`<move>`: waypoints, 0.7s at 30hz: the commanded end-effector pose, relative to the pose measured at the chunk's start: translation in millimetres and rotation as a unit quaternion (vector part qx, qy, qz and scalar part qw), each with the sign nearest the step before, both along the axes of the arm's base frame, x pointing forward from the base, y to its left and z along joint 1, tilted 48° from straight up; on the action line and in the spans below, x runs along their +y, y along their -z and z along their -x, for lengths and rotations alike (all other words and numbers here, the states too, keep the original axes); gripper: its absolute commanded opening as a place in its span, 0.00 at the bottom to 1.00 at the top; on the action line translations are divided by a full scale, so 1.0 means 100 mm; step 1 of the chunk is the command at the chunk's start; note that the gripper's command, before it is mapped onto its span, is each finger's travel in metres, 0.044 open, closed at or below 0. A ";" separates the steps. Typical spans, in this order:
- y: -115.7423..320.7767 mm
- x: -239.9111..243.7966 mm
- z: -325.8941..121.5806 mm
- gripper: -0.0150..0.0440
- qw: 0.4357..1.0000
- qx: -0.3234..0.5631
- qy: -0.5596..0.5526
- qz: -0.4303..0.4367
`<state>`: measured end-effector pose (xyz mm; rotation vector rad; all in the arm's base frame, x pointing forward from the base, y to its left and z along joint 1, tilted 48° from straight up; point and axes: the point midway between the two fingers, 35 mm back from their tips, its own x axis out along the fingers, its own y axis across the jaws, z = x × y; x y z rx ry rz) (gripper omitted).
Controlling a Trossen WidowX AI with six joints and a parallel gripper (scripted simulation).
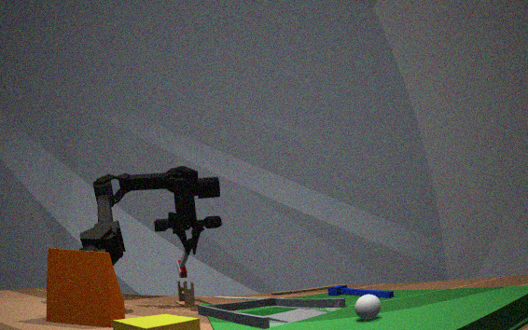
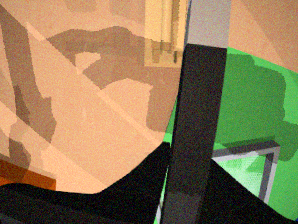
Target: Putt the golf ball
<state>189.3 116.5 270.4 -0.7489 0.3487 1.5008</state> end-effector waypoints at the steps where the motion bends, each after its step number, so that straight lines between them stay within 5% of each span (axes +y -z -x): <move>1: 0.06 -0.05 -0.08 0.25 1.000 0.011 0.014 0.010; 21: 0.83 -1.00 -0.98 0.25 0.958 0.152 0.205 0.132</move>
